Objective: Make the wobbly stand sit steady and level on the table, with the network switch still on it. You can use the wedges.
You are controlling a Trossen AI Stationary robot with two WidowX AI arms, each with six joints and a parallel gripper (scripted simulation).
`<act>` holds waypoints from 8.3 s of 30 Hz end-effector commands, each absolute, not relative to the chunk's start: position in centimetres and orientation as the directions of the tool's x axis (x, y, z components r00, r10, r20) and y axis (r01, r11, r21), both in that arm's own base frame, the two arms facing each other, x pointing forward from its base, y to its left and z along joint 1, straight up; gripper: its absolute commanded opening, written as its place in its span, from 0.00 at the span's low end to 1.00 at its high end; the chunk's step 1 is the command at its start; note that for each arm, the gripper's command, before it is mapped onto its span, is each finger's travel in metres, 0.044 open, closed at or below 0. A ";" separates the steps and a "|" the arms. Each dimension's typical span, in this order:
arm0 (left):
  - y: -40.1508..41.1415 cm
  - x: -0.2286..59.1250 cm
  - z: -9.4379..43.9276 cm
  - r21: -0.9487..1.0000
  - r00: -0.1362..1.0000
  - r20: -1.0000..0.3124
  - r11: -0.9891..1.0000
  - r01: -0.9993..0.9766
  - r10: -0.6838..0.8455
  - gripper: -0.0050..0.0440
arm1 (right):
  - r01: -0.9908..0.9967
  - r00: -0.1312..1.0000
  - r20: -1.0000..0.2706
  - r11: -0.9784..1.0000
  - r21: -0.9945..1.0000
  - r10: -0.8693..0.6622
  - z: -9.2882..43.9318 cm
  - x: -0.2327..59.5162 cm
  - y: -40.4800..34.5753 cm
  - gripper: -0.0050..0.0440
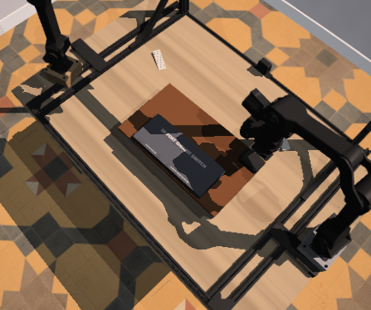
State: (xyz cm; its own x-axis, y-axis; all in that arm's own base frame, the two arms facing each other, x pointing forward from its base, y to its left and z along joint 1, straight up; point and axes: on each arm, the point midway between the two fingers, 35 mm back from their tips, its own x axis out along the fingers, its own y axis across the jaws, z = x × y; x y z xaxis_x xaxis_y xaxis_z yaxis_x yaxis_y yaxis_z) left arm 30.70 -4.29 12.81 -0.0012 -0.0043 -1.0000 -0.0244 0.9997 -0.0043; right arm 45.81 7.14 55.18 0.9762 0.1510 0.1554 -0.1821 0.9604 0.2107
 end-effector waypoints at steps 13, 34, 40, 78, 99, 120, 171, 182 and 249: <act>-4.3 30.7 12.8 -0.004 -0.001 -1.000 1.000 -0.024 -0.004 0.10 | -0.044 0.918 -0.369 0.963 0.267 0.144 39.6 50.8 8.0 0.10; -4.3 30.7 12.8 -0.004 -0.001 -1.000 1.000 -0.024 -0.004 0.10 | 0.132 0.605 -0.790 0.967 0.219 0.096 25.2 49.6 7.9 0.10; -4.3 30.7 12.8 -0.004 -0.001 -1.000 1.000 -0.024 -0.004 0.10 | 0.217 0.360 -0.931 0.966 0.143 0.057 18.9 46.9 7.6 0.10; -4.3 30.7 12.8 -0.004 -0.001 -1.000 1.000 -0.024 -0.004 0.10 | 0.296 0.000 -1.000 0.955 0.000 0.000 12.9 42.2 6.9 0.10; -4.3 30.7 12.8 -0.004 -0.001 -1.000 1.000 -0.024 -0.004 0.10 | 0.296 0.000 -1.000 0.955 0.000 0.000 7.7 42.2 6.9 0.10; -4.3 30.7 12.8 -0.004 -0.001 -1.000 1.000 -0.024 -0.004 0.10 | 0.296 0.000 -1.000 0.955 0.000 0.000 5.9 42.2 6.9 0.10; -4.3 30.7 12.8 -0.004 -0.002 -1.000 1.000 -0.024 -0.004 0.10 | 0.287 0.068 -0.998 0.957 0.036 0.017 13.2 42.9 7.0 0.59; -4.3 30.7 12.8 -0.004 -0.002 -1.000 1.000 -0.024 -0.004 0.10 | 0.151 0.552 -0.828 0.966 0.211 0.094 23.0 49.4 8.0 0.59; -4.3 30.7 12.8 -0.004 -0.002 -1.000 1.000 -0.024 -0.004 0.10 | -0.253 0.786 0.605 0.960 0.122 0.131 68.1 35.8 5.8 0.59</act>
State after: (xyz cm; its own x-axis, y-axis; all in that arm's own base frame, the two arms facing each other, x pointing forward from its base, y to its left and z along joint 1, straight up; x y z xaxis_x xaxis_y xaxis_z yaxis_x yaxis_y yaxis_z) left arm 30.70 -4.28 12.80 -0.0017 -0.0043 -1.0000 -0.0244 0.9997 -0.0042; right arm 39.54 6.49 64.00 0.8668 0.1455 0.4770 -0.2451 0.9573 0.1534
